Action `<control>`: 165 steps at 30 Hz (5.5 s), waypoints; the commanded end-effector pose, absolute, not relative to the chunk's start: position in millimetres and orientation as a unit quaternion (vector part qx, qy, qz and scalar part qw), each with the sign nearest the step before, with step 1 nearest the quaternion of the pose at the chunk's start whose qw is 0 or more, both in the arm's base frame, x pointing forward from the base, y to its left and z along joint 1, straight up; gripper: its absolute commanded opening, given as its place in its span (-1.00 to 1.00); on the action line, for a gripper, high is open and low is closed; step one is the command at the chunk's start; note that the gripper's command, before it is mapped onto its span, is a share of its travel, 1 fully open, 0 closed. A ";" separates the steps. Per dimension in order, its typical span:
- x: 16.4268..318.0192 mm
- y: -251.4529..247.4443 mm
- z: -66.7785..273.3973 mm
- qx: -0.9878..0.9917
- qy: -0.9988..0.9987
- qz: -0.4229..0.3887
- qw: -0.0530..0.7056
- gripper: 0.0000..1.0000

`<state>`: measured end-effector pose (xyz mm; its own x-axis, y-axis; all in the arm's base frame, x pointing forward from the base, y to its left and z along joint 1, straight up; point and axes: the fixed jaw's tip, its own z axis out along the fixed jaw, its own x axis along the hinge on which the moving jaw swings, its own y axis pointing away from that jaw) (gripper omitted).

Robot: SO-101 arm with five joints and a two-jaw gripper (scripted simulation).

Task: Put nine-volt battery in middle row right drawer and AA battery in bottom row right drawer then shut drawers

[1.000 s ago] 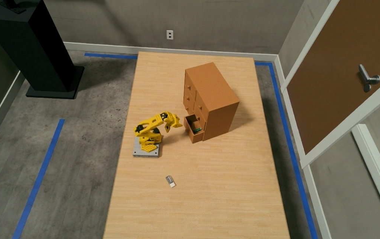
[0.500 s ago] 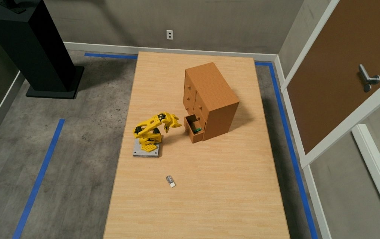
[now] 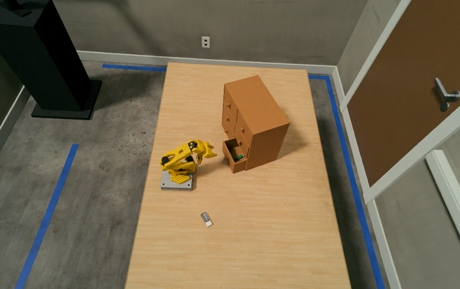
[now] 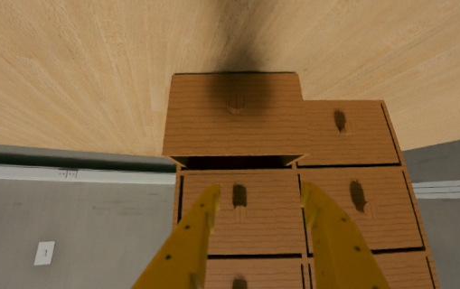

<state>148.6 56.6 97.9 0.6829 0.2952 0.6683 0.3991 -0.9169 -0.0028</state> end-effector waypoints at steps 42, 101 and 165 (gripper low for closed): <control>173.2 60.5 50.1 -0.901 -0.189 -0.385 0.067 -0.57; 199.4 72.7 21.7 -0.901 -0.190 -0.384 0.070 -0.57; 203.0 76.1 17.9 -0.900 -0.194 -0.384 0.071 -0.57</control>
